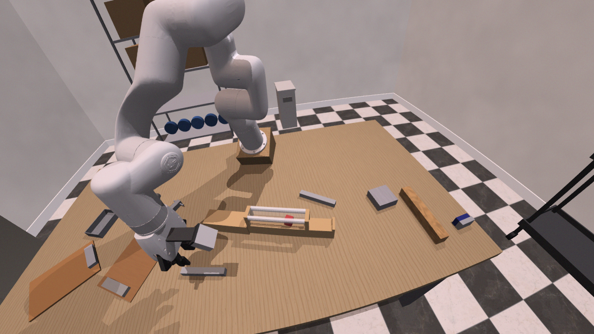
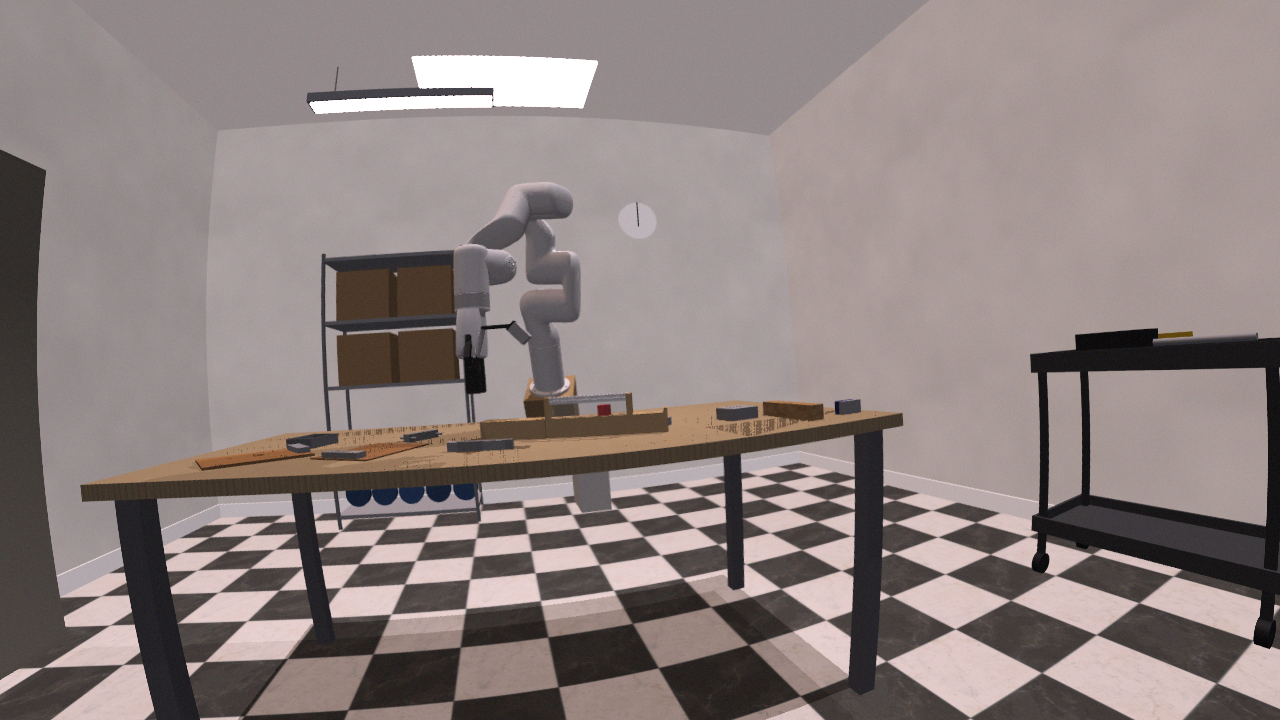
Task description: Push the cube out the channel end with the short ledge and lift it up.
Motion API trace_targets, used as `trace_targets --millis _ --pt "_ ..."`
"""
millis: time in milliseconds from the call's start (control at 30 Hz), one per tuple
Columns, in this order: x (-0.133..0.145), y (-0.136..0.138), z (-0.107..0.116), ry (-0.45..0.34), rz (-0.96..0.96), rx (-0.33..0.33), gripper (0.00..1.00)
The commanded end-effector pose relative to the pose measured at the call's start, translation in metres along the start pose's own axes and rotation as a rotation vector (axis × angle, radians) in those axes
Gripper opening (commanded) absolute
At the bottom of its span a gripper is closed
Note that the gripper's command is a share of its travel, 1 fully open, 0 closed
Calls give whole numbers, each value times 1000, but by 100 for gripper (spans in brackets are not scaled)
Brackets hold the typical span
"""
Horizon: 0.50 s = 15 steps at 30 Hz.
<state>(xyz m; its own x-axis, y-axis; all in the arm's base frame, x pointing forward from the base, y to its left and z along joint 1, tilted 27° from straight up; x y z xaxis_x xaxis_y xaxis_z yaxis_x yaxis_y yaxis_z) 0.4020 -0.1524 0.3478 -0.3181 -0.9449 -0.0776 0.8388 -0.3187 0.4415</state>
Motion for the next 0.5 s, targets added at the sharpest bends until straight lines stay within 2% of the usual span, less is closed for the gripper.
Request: trace_targets --millis 0,167,300,367,467 --pt "0 1 1 0 0 4 38" --pt "0 1 0 0 0 4 38" --pt "0 1 -14 0 1 4 38" --pt "0 1 -14 0 1 4 38" --pt "0 1 -33 0 1 4 38"
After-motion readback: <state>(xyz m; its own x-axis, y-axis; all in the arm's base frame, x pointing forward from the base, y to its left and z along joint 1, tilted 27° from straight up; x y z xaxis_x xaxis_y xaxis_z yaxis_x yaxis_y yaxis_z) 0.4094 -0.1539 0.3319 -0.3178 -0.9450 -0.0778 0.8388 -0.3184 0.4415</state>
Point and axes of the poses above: the point where the finger pads meet when closed, its own z axis back along the fingers, its own y axis across the jaws, x = y × z, the point moved 9 cm from there along z, back along the fingers, and after that the axes turned 13 degrees about -z, right-handed, at the moved point
